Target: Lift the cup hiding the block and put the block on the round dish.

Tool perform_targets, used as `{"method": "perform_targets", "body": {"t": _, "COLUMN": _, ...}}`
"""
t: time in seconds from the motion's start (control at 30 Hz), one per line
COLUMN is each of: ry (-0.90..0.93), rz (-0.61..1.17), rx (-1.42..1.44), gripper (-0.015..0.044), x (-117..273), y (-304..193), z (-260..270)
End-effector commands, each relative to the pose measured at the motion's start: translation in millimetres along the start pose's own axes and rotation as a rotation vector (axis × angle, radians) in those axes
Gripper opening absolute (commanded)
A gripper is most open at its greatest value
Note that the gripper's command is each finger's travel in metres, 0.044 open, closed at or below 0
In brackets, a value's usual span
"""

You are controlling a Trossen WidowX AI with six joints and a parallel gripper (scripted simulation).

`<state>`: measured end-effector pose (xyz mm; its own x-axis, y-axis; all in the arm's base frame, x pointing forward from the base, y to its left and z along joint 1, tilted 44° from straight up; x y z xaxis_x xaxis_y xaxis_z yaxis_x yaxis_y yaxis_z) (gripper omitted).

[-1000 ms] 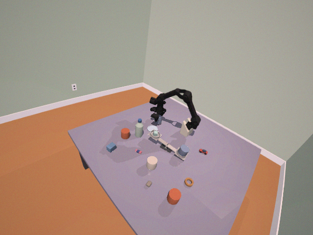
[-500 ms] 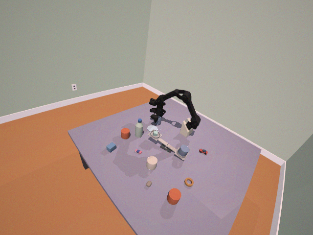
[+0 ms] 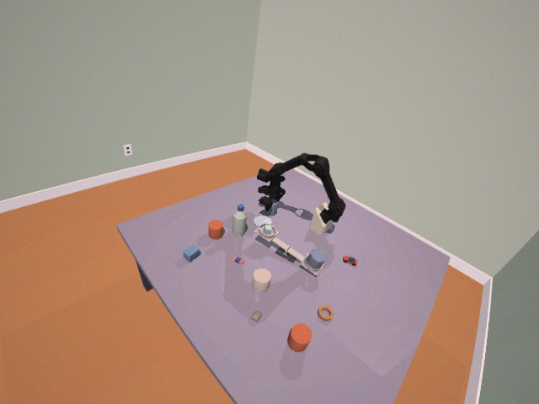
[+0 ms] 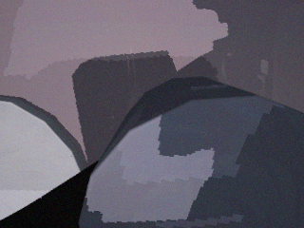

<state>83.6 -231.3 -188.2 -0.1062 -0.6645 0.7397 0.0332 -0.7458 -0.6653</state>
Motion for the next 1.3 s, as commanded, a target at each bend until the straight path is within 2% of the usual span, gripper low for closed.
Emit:
{"method": "perform_targets", "body": {"t": 0.0, "ry": 0.001, "rz": -0.001, "rx": 0.0, "gripper": 0.044, "x": 11.9, "y": 0.8, "z": 0.3}}
{"method": "perform_targets", "body": {"t": 0.1, "ry": 0.003, "rz": 0.002, "rx": -0.004, "gripper": 0.044, "x": 50.6, "y": 0.0, "z": -0.2}}
{"method": "perform_targets", "body": {"t": 0.27, "ry": 0.003, "rz": 0.002, "rx": -0.004, "gripper": 0.044, "x": 53.6, "y": -0.2, "z": -0.3}}
{"method": "perform_targets", "body": {"t": 0.5, "ry": -0.014, "rz": -0.026, "rx": 0.099, "gripper": 0.026, "x": 69.7, "y": -15.5, "z": 39.4}}
{"method": "perform_targets", "body": {"t": 0.9, "ry": -0.006, "rz": -0.019, "rx": 0.398, "gripper": 0.026, "x": 99.5, "y": -74.1, "z": 159.9}}
{"method": "perform_targets", "body": {"t": 1.1, "ry": 0.014, "rz": 0.006, "rx": 0.583, "gripper": 0.026, "x": 107.6, "y": -124.8, "z": 220.3}}
{"method": "perform_targets", "body": {"t": 1.27, "ry": 0.017, "rz": 0.01, "rx": 0.605, "gripper": 0.026, "x": 108.2, "y": -131.8, "z": 226.9}}
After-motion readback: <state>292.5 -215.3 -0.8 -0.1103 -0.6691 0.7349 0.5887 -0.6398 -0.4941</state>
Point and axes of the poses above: the point midway between the two fingers, 35 mm back from their tips, its own x axis back along the fingers, its own z axis across the jaws, y = z × x, the point moved 4 cm from there along x, back along the fingers, and after that the axes turned 3 degrees about -x, right-handed, at the moved point
